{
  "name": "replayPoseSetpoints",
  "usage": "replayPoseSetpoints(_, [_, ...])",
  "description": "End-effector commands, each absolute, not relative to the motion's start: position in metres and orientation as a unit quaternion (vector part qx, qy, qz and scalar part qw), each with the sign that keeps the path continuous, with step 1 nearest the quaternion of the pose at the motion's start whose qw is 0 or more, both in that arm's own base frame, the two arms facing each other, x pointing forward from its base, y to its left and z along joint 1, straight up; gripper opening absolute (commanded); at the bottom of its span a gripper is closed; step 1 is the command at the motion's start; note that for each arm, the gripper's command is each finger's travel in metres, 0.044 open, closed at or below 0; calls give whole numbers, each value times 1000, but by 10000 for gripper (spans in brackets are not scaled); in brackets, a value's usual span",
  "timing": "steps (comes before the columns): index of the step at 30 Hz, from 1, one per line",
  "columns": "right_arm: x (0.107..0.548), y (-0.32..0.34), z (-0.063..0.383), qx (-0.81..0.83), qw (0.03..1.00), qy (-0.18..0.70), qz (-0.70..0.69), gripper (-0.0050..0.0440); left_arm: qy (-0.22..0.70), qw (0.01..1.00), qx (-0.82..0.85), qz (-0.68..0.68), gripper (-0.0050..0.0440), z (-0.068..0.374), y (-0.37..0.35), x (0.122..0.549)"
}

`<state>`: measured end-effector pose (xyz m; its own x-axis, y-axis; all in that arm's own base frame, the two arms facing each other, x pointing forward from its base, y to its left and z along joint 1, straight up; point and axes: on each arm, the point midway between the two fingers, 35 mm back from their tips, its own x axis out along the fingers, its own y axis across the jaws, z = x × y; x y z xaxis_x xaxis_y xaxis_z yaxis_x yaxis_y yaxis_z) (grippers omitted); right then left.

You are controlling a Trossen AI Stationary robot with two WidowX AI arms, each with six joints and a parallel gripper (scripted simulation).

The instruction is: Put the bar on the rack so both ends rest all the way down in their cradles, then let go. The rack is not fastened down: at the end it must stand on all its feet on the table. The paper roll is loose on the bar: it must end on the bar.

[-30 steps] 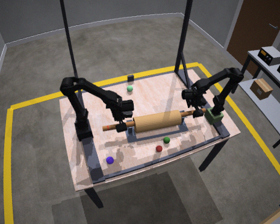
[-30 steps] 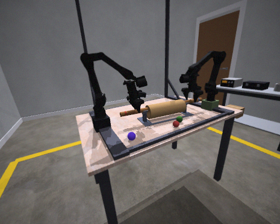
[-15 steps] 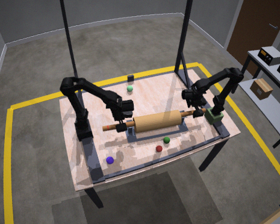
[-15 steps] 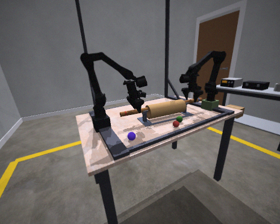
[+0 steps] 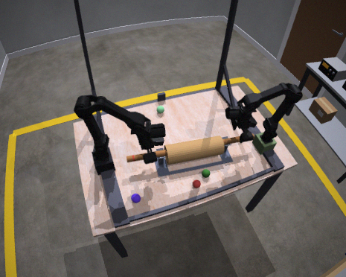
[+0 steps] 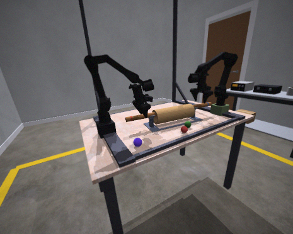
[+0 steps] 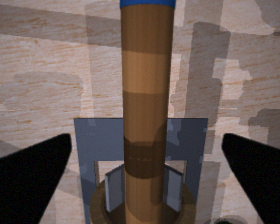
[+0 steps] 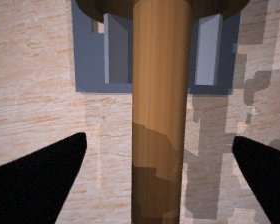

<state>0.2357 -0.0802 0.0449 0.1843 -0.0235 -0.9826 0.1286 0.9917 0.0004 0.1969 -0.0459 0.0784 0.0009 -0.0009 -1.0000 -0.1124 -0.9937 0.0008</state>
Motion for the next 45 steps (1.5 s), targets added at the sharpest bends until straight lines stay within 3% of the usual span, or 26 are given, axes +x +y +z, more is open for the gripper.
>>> replayPoseSetpoints(1, [241, -83, 52, 39, 777, 626, -53, 440, 42, 37, -718, 694, 440, 98, -47, 202])
replayPoseSetpoints(15, [241, -83, 52, 39, 777, 626, -53, 440, 41, 38, -712, 700, 440, 114, -47, 201])
replayPoseSetpoints(45, [229, -81, 113, 38, 780, 623, -52, 440, 41, 38, -711, 701, 440, 114, -47, 200])
